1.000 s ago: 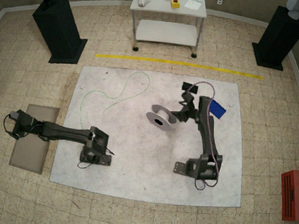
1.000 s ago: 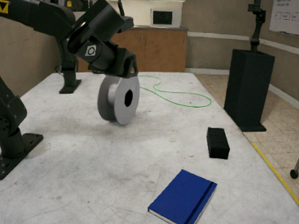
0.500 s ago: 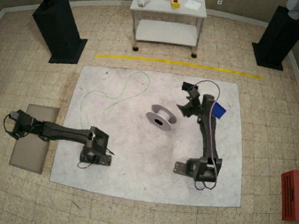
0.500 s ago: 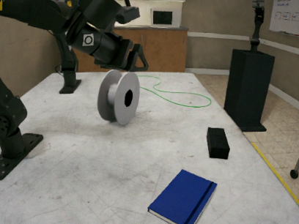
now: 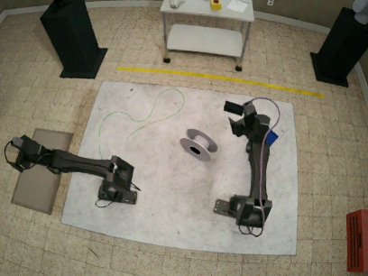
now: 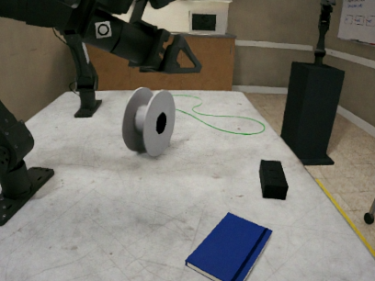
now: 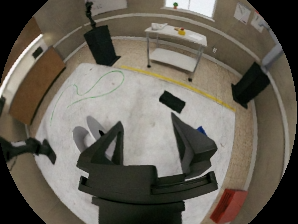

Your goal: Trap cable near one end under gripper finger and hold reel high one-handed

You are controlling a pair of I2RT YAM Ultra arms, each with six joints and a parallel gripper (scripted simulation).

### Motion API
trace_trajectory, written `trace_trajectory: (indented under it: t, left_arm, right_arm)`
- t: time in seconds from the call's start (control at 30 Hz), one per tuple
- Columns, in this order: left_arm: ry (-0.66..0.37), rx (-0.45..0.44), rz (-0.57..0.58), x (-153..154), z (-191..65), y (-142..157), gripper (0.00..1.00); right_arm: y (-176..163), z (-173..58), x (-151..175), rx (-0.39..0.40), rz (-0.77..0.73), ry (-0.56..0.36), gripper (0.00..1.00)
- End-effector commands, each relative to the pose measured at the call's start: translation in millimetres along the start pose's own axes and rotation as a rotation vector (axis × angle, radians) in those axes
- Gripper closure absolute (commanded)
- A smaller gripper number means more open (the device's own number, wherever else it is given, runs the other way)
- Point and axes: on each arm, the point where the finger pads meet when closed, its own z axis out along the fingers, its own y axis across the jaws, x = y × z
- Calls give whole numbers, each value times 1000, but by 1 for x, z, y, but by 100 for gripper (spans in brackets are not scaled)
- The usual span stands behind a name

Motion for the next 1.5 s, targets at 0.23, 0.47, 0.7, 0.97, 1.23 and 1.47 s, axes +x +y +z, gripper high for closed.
trace_trajectory:
  t: [0.23,0.47,0.7,0.97,1.23,1.47]
  left_arm:
    - [-7,-5,6,-1,2,0,0]
    - [-7,-5,6,-1,2,0,0]
    - [-7,-5,6,-1,2,0,0]
    - [-7,-5,6,-1,2,0,0]
    - [-7,-5,6,-1,2,0,0]
    - [-7,-5,6,-1,2,0,0]
  right_arm:
    - [-57,-28,-49,259,66,-125,25]
    - [-86,-56,-71,406,127,-208,25]
    - [-108,-80,-86,523,186,-282,25]
    - [-121,-99,-97,600,225,-340,25]
    - [-133,-116,-106,666,263,-394,25]
    - [-136,-125,-110,691,274,-418,25]
